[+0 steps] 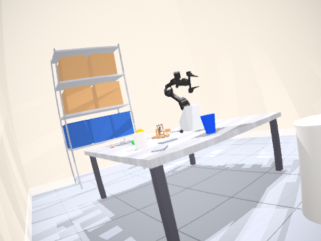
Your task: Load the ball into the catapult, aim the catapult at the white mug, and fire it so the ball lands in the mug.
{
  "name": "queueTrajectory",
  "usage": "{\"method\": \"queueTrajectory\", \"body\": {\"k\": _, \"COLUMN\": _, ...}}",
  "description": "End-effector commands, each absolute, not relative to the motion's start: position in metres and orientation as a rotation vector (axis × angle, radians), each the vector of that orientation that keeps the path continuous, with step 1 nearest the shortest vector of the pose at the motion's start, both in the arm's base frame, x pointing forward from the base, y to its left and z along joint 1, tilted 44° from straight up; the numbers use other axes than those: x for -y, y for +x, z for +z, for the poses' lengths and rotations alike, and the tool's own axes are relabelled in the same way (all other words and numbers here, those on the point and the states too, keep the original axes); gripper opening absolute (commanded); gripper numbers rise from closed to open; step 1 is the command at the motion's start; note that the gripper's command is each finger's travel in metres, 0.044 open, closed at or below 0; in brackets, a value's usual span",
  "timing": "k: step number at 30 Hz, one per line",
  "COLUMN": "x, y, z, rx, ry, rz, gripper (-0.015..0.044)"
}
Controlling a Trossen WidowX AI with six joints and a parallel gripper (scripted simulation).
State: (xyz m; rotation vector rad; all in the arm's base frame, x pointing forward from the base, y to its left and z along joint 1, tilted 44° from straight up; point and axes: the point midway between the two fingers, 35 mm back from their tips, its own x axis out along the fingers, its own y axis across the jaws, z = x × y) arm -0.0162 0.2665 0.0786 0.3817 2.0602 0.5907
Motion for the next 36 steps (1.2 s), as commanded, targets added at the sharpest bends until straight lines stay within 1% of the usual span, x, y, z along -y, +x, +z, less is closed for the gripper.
{"method": "queueTrajectory", "body": {"k": 1, "x": -0.267, "y": -0.016, "z": 0.078, "rx": -2.059, "ry": 0.383, "rz": 0.588, "gripper": 0.0426}}
{"method": "queueTrajectory", "body": {"k": 2, "x": -0.267, "y": -0.014, "z": 0.078, "rx": -2.055, "ry": 0.386, "rz": 0.581, "gripper": 0.044}}
{"method": "queueTrajectory", "body": {"k": 6, "x": -0.269, "y": 0.003, "z": 0.074, "rx": -2.013, "ry": 0.417, "rz": 0.507, "gripper": 0.044}}
{"method": "queueTrajectory", "body": {"k": 20, "x": -0.26, "y": 0.099, "z": 0.054, "rx": -1.77, "ry": 0.551, "rz": 0.127, "gripper": 0.044}}
{"method": "queueTrajectory", "body": {"k": 36, "x": -0.203, "y": 0.201, "z": 0.038, "rx": -1.474, "ry": 0.646, "rz": -0.387, "gripper": 0.044}}
